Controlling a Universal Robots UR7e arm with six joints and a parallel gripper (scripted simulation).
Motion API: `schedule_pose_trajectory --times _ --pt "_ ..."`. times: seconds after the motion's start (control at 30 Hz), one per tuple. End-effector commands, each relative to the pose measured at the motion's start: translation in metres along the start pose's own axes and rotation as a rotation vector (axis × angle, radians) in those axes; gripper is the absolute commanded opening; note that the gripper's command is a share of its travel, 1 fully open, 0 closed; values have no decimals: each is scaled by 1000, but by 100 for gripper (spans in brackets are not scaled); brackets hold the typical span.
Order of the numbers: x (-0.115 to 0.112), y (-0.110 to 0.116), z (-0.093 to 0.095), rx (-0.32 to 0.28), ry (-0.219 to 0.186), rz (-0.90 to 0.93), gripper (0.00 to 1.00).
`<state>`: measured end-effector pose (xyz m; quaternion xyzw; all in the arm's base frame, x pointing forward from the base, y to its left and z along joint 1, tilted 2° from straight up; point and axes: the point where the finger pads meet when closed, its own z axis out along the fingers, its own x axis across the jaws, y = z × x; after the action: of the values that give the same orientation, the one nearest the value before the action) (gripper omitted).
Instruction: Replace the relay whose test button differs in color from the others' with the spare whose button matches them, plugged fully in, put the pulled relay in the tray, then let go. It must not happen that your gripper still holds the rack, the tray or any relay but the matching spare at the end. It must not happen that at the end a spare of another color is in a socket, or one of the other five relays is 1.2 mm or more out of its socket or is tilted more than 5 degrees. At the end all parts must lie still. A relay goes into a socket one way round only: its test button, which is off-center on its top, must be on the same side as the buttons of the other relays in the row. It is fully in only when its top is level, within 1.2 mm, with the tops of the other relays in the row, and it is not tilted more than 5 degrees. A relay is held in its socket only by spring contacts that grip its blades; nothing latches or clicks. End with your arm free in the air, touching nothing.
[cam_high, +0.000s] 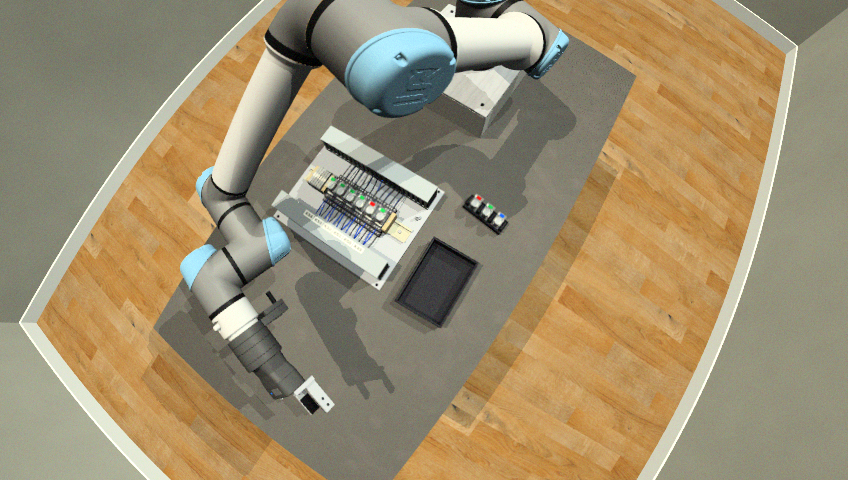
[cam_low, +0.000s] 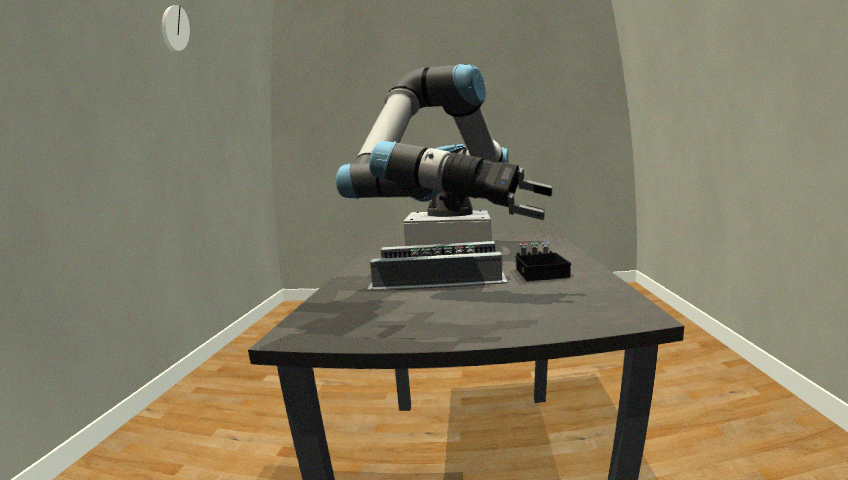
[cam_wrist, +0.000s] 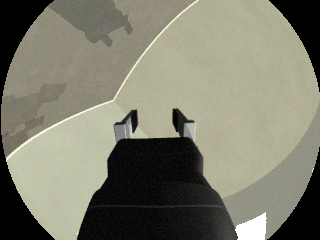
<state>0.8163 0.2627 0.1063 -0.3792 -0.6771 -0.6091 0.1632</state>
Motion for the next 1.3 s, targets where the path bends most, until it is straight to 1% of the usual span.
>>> schedule_pose_trajectory --times 0.0,1.1,1.27 --pt "1 1 0 -1 0 -2 100" --pt "1 1 0 -1 0 -2 100" --pt "45 6 -41 -1 0 -2 100"
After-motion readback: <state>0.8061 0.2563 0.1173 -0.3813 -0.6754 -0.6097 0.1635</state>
